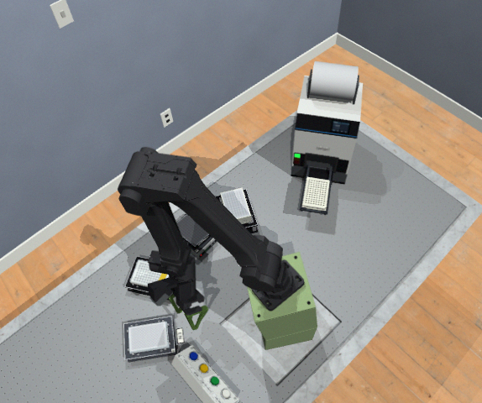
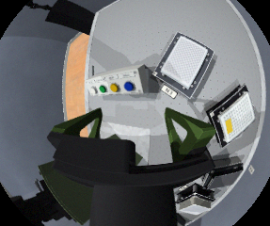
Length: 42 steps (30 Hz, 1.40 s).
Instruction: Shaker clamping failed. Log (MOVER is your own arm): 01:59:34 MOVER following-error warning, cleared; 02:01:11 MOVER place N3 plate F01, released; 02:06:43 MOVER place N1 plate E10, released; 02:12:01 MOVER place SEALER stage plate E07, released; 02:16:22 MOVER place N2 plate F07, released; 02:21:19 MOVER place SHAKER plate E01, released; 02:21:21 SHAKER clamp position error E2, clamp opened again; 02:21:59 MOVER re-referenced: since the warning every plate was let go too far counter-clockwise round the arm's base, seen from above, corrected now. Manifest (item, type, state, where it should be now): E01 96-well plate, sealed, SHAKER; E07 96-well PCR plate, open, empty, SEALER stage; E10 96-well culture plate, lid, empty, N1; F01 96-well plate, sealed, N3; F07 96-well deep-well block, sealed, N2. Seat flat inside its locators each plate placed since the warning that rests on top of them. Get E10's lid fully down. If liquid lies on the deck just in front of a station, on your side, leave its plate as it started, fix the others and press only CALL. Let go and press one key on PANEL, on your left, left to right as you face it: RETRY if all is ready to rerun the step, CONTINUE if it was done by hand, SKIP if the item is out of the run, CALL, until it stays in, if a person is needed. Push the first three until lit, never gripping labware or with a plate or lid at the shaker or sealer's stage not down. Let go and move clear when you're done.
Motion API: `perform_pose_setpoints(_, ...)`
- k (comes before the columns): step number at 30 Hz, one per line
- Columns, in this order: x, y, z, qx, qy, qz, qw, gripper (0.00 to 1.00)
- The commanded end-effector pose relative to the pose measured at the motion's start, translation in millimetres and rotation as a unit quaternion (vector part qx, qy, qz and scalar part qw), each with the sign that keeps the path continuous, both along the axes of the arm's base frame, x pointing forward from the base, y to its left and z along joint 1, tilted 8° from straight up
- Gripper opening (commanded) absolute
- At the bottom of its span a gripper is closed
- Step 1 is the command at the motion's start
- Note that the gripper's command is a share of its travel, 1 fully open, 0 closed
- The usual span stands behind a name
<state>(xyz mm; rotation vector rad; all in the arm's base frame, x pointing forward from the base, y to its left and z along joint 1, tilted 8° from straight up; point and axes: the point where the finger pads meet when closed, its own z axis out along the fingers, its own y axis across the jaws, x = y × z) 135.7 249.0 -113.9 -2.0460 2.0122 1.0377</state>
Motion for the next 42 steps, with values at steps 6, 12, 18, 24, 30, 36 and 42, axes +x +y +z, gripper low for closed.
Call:
perform_pose_setpoints(6, 29.8, -16.9, 4.7, -0.050, 0.008, -0.099, 0.994, 1.00)
perform_pose_setpoints(12, 57.2, -34.1, 6.4, -0.090, 0.011, -0.178, 0.980, 1.00)
perform_pose_setpoints(18, 64.8, -52.2, 6.1, -0.122, 0.019, -0.237, 0.964, 1.00)
perform_pose_setpoints(24, 90.3, -72.5, 9.3, -0.148, 0.017, -0.309, 0.939, 1.00)
perform_pose_setpoints(30, 106.0, -98.4, 11.7, -0.182, 0.025, -0.387, 0.904, 1.00)
perform_pose_setpoints(36, 109.1, -118.1, 12.4, -0.207, 0.033, -0.441, 0.872, 1.00)
perform_pose_setpoints(42, 130.3, -143.2, 18.3, -0.226, 0.033, -0.512, 0.828, 1.00)
